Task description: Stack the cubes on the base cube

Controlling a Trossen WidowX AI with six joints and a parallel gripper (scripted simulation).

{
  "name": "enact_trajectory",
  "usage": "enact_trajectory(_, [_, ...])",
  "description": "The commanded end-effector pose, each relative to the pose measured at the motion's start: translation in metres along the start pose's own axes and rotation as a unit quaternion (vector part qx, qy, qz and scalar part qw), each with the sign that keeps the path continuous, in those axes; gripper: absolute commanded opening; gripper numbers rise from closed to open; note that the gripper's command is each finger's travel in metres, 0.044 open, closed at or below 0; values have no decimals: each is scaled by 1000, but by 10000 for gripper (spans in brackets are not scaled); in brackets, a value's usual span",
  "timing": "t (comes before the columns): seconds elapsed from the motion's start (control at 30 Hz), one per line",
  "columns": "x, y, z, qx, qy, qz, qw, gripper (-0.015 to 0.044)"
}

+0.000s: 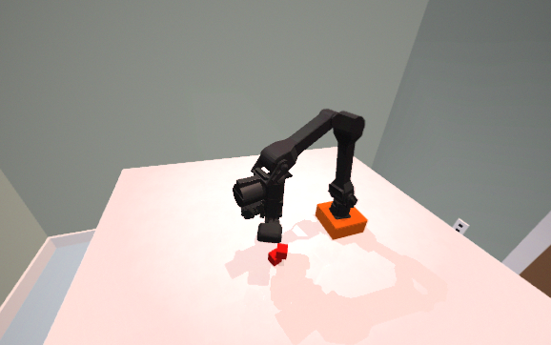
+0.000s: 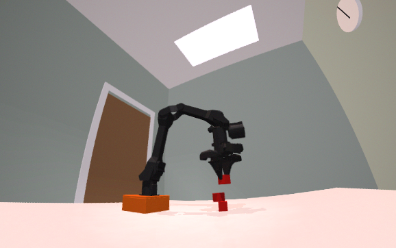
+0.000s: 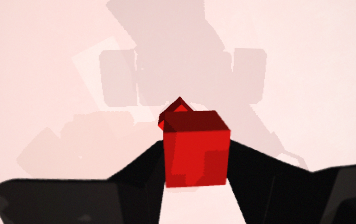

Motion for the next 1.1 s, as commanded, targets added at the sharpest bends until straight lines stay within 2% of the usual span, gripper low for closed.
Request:
enact_trajectory(0.0, [2,-1,-2,-1,-12,-1,1000,105])
enact_trajectory(0.33, [1,-29,-3,-1,-14,-1,1000,105])
enact_trajectory(0.7, [1,-33,-3,-1,-14,-1,1000,105])
enact_trajectory(1.07, [2,-61,-3,-1,-13,-1,1000,105])
Point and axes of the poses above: the point midway between the two fingers, 35 mm back from their tips, its own y axis back along the fingers, its own x axis across the jaws, z = x × y, the point moved 1 cm from there along y, back along the fingers, and after that the axes turned 9 degrees about -y, right-handed, at the moved point
